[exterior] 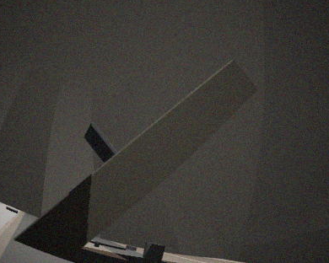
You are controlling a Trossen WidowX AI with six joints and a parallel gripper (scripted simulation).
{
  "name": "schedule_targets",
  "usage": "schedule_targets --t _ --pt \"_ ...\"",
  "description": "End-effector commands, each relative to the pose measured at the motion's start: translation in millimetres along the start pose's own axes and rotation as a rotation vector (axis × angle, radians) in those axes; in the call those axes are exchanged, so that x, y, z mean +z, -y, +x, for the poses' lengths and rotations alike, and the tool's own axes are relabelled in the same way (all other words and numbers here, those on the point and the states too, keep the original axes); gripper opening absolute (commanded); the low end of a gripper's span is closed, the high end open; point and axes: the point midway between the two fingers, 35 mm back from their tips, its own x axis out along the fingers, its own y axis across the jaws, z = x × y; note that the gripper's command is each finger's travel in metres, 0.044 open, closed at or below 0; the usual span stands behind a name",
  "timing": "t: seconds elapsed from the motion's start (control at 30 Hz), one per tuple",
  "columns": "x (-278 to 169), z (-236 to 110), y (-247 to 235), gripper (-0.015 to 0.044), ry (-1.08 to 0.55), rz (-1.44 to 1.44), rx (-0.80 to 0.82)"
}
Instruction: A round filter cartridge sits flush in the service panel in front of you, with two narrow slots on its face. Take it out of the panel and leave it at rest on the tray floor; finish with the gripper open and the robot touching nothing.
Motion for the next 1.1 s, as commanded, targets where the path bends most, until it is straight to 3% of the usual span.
schedule_targets --t 0.0,0.33,0.67,1.07 --pt "-1.6 2.0 -0.5 0.0374 -0.003 -0.012 -0.002" --pt "-94.9 92.0 -14.6 0.0111 -0.182 -0.621 -0.078" --pt "-191.8 145.3 -13.7 0.0103 -0.381 -1.121 -0.059" --pt "-308.9 173.0 0.6 0.0103 -0.630 -1.656 0.076"
